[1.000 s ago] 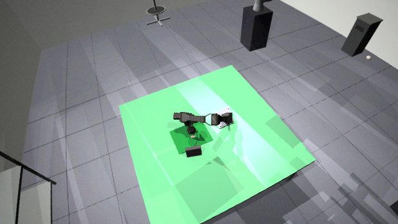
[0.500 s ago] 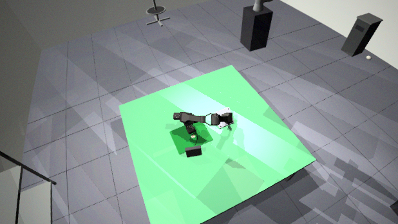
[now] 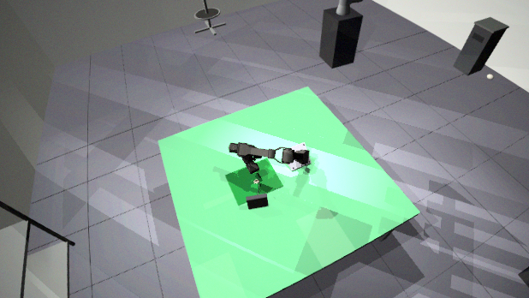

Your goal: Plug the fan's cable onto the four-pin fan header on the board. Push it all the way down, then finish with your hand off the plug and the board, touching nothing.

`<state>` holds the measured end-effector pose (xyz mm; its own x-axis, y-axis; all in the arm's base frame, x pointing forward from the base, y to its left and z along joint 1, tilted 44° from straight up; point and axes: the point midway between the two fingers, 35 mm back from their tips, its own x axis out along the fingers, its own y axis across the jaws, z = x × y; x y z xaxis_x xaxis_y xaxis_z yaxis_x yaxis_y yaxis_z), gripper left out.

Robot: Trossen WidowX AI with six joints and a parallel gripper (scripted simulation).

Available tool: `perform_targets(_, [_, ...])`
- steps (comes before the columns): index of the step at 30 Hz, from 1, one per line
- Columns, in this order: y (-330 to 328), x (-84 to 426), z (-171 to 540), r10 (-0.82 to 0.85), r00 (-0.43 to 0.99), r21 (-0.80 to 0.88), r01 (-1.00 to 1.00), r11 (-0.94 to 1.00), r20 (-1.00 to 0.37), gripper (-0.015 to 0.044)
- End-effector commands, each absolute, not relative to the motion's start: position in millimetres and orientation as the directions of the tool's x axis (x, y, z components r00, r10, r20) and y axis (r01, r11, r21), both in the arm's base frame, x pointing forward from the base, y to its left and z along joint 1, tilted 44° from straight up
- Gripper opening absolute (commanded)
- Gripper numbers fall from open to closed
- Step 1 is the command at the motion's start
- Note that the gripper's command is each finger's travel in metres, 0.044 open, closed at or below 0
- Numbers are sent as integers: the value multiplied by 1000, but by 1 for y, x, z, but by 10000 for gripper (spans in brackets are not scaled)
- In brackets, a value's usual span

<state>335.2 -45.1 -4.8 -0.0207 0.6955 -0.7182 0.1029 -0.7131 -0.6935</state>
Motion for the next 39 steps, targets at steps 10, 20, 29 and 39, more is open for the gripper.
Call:
perform_targets(10, [-36,334,2,693,-32,-617,486,-619,-720,0])
perform_targets(20, [-29,334,9,693,-32,-472,755,-456,-720,0])
perform_targets(29, [-23,333,15,693,-32,-292,920,-262,-720,0])
perform_targets(39, [-17,332,21,693,-32,-60,998,-16,-720,0])
